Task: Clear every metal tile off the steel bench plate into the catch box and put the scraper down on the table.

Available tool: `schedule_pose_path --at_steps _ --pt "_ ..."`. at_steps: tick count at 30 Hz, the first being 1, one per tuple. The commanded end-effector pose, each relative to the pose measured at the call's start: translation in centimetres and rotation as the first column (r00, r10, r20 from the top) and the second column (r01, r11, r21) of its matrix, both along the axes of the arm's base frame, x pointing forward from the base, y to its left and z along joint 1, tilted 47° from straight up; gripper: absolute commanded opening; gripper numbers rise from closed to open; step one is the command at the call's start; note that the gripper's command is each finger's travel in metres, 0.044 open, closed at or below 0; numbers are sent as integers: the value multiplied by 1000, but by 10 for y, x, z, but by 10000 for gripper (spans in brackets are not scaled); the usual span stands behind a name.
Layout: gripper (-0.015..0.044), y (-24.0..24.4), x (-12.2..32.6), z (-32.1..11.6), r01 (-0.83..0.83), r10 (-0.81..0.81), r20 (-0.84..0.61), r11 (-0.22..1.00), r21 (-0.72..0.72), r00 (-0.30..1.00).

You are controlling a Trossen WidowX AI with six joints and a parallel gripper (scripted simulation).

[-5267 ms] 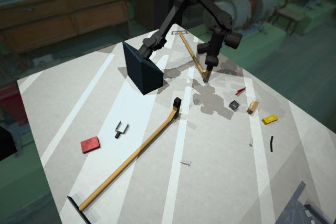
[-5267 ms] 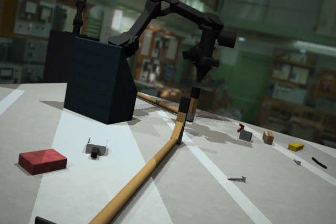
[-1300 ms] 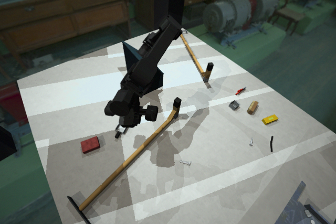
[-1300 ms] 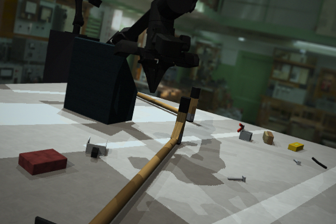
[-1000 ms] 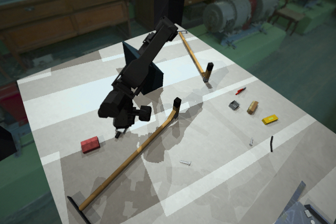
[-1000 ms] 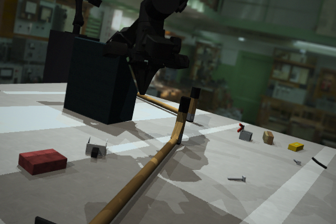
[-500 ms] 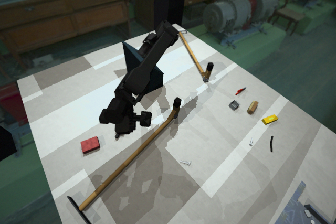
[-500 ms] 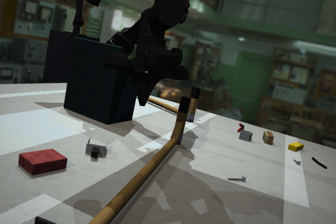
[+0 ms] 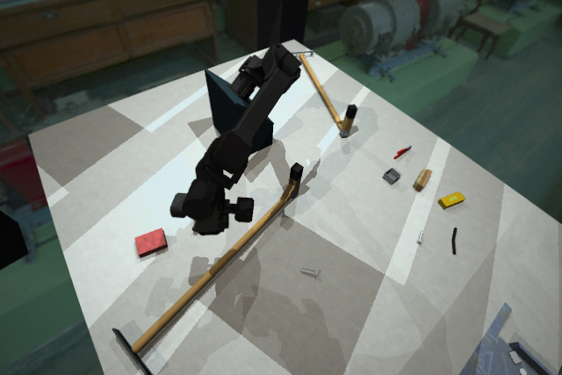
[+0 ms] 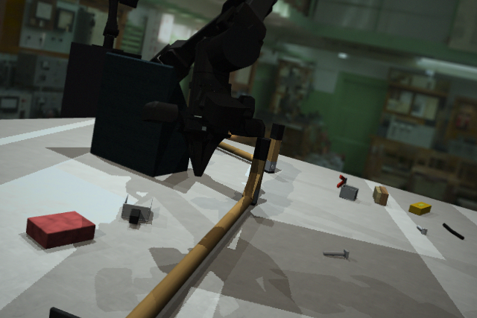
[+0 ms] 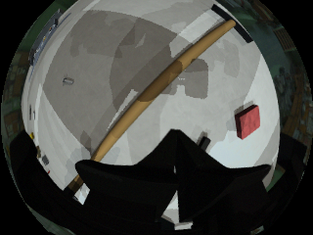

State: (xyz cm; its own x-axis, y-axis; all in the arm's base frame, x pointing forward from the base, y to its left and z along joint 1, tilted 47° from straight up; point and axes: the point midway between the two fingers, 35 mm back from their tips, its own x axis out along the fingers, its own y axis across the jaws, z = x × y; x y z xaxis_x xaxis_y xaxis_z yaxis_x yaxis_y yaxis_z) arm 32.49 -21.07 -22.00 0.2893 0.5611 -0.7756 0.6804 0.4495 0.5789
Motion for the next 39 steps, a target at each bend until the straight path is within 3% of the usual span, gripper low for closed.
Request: schedule_pose_path --at_steps 1,39 --pt "0 13 -1 -12 5 -5 -8 1000 16 1000" --pt "0 73 6 -62 4 -3 -5 1000 25 1000"
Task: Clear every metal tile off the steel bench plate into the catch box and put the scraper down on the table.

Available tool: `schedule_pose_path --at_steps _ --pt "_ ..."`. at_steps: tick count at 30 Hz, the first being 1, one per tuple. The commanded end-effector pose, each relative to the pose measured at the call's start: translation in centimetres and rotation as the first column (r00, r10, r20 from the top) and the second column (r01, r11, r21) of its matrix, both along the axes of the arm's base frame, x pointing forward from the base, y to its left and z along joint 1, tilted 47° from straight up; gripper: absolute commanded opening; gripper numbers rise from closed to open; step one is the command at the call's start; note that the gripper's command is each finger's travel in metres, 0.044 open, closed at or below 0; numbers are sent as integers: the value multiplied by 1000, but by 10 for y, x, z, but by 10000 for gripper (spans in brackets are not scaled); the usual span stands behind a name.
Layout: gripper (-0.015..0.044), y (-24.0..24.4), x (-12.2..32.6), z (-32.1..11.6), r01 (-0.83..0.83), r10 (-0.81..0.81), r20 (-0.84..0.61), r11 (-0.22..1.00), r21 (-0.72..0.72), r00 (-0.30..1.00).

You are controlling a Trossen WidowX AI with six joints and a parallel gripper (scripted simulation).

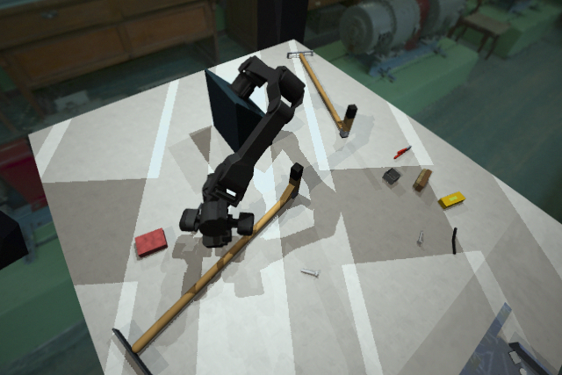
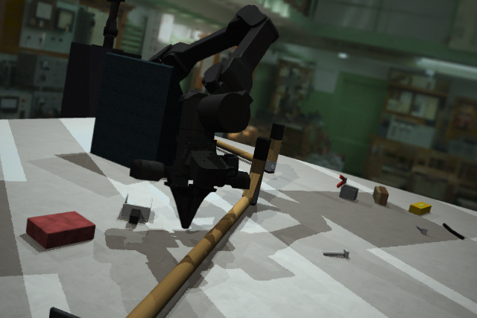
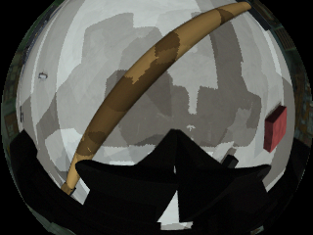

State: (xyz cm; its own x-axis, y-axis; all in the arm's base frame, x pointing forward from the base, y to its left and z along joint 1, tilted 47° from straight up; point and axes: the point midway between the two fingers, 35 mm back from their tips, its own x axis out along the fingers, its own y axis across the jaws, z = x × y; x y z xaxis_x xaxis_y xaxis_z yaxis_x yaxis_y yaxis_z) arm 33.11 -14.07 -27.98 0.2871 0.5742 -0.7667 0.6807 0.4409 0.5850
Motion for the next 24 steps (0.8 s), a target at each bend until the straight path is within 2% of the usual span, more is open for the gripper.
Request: schedule_pose_path --at_steps 1,24 --pt "0 2 0 -2 5 -5 -4 1000 9 1000" --pt "0 -1 23 0 9 -9 -6 1000 5 1000"
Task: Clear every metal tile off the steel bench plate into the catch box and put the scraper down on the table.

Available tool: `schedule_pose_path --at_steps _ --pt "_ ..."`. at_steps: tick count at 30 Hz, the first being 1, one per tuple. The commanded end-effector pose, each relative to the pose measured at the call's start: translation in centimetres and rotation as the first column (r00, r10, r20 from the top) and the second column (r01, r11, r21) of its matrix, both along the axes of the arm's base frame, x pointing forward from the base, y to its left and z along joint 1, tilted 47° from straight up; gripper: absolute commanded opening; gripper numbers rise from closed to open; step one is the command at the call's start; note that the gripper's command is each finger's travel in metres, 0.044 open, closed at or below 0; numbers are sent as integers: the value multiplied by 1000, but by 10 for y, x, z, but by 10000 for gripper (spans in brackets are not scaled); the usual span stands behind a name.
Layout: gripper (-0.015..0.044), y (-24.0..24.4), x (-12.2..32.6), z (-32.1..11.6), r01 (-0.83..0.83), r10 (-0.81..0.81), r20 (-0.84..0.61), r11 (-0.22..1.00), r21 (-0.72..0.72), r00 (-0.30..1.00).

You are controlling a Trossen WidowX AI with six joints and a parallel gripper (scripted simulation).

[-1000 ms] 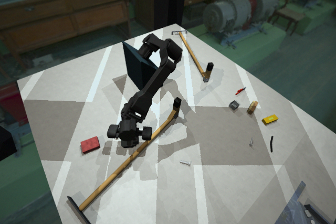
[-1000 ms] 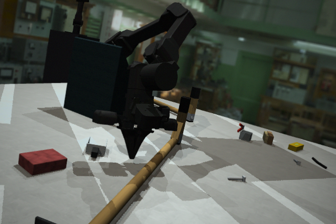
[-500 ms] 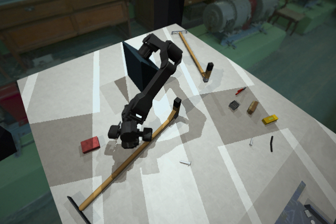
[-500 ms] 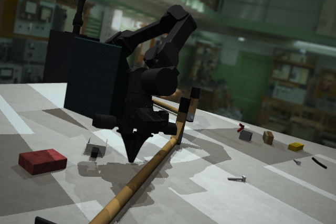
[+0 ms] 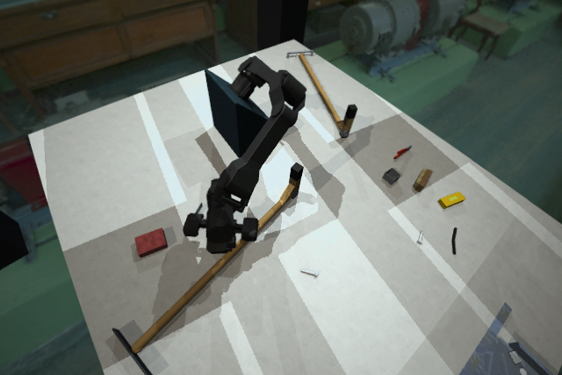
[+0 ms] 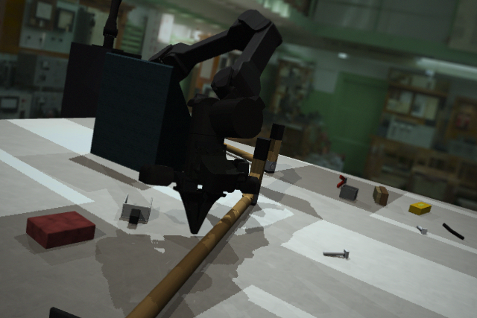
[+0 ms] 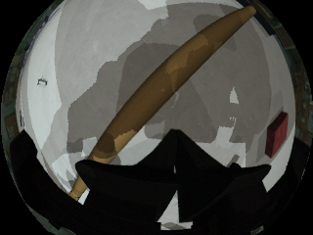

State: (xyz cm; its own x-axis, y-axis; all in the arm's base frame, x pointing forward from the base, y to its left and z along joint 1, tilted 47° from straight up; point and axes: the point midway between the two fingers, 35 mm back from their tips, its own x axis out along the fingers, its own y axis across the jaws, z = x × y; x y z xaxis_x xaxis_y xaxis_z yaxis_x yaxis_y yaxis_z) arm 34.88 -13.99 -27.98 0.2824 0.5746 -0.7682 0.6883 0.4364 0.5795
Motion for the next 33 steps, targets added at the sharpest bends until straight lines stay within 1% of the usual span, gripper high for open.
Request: schedule_pose_path --at_steps 1,33 --pt "0 -1 7 1 5 -5 4 1000 2 1000" --pt "0 -3 38 6 11 -11 2 1000 -1 1000"
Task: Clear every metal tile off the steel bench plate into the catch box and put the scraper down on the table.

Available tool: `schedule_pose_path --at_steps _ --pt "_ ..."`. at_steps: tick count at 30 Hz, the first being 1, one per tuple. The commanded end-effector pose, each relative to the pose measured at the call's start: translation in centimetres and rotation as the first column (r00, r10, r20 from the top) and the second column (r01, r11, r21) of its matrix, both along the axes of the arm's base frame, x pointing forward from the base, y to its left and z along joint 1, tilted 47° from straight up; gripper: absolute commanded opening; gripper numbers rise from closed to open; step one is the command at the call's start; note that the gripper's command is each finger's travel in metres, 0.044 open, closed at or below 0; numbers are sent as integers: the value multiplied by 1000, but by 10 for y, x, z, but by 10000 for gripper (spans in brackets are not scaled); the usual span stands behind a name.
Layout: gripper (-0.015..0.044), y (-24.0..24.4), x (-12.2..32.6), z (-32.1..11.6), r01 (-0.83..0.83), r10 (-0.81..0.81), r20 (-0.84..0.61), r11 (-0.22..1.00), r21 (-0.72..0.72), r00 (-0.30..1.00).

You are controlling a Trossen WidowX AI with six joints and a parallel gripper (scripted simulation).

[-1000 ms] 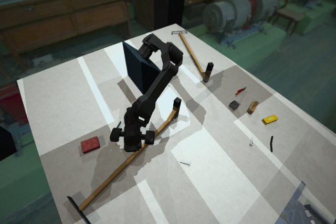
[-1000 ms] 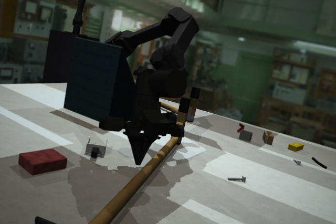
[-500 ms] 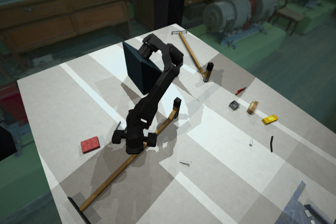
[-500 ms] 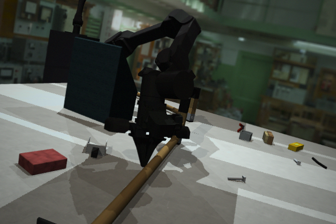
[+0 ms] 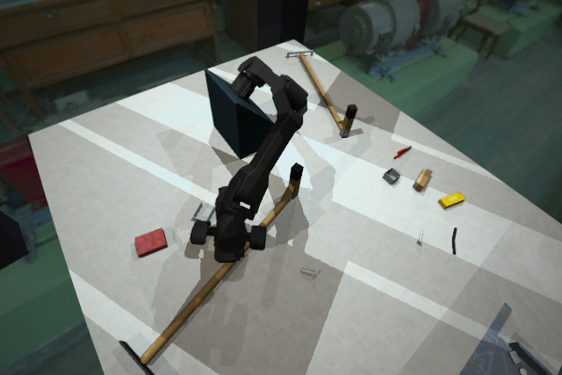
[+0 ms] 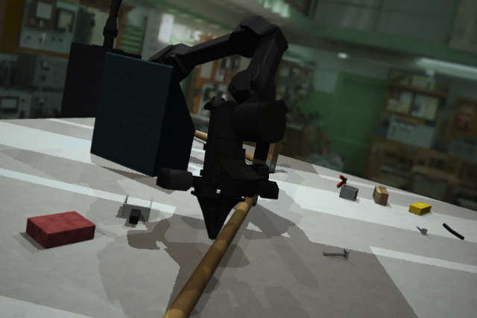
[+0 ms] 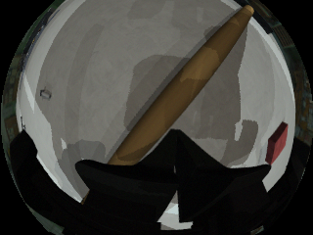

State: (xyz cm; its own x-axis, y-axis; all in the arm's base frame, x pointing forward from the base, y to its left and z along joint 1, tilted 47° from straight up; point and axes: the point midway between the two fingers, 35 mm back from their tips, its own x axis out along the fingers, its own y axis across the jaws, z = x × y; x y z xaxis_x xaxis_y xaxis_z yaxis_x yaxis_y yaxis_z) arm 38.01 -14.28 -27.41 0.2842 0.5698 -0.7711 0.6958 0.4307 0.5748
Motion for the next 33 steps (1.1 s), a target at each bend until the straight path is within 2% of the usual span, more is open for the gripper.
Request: schedule_pose_path --at_steps 1,33 --pt "0 0 8 1 1 -1 7 1000 1 1000" --pt "0 2 39 9 7 -7 7 1000 -1 1000"
